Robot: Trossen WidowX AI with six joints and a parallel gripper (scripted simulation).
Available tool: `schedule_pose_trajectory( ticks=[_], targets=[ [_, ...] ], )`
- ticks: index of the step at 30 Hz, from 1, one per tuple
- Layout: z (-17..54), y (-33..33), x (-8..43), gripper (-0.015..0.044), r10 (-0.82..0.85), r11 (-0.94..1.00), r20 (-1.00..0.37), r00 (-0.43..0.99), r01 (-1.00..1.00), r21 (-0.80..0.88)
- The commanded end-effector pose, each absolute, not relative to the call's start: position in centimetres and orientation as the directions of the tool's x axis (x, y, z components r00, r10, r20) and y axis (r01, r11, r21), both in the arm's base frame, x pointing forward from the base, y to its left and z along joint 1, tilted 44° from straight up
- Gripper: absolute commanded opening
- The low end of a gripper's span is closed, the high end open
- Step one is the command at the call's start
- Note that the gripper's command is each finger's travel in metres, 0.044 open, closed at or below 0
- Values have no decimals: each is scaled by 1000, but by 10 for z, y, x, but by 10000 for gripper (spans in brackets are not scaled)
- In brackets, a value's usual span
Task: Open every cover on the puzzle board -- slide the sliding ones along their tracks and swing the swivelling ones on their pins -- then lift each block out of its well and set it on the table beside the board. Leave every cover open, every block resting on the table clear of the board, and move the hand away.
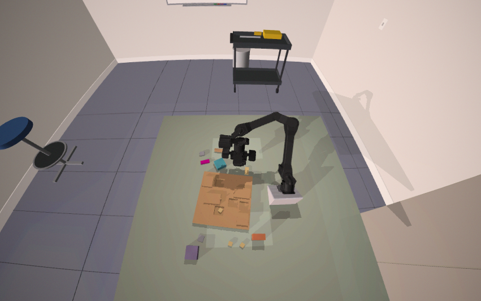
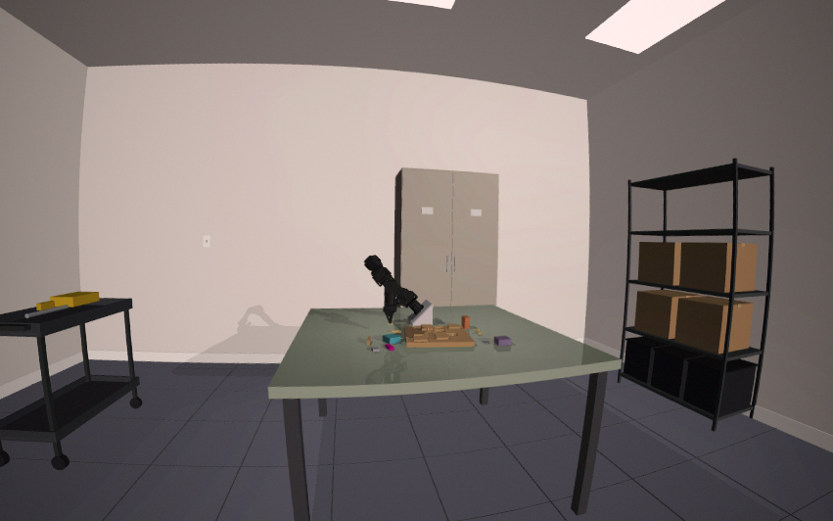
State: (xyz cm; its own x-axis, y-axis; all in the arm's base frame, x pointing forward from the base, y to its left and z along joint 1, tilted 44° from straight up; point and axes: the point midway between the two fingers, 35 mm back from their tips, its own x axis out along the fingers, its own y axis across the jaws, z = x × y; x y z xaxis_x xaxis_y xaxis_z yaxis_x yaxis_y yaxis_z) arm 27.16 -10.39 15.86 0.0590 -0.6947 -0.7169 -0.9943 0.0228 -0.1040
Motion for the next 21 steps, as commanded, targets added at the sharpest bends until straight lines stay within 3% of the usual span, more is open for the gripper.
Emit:
schedule_pose_trajectory(
  ticks=[1,21],
  targets=[
    [154,-108,271,80,-692,22,-719,58,-995,-101],
    [132,-132,271,80,-696,21,-715,59,-995,-102]
  ],
)
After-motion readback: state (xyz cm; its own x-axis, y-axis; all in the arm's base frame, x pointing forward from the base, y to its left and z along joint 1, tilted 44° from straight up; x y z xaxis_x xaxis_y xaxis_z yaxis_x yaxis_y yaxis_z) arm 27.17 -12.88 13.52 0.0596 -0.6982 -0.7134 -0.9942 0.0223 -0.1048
